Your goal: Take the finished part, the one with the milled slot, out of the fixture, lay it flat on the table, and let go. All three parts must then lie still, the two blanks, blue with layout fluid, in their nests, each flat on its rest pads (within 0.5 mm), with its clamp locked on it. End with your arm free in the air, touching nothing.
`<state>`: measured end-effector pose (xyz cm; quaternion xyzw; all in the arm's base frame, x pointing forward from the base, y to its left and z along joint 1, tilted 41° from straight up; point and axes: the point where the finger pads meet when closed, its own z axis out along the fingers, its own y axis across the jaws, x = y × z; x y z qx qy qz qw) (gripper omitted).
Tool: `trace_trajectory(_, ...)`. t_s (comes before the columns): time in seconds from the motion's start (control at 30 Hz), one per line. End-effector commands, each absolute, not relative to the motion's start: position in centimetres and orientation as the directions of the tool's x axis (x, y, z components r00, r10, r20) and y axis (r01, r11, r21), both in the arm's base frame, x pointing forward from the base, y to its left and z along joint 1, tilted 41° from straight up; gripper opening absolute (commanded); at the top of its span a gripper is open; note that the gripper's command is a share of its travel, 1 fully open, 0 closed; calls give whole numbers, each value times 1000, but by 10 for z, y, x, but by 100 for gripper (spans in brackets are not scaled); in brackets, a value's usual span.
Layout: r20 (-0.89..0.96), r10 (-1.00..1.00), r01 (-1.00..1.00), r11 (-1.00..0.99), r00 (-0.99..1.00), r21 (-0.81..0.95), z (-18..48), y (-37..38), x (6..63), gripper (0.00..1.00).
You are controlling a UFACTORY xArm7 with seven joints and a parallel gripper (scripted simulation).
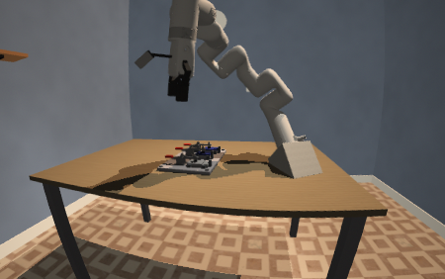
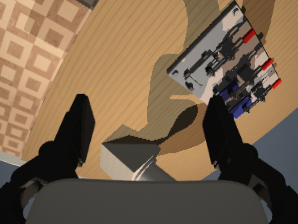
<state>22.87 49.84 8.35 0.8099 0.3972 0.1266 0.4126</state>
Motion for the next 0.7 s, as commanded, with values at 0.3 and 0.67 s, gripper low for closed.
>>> trace_trajectory(0.3,-367,821,761,-119,436,637,110,517,225,100)
trace_trajectory(0.67,-488,837,862,41,247,506,127,525,225,100)
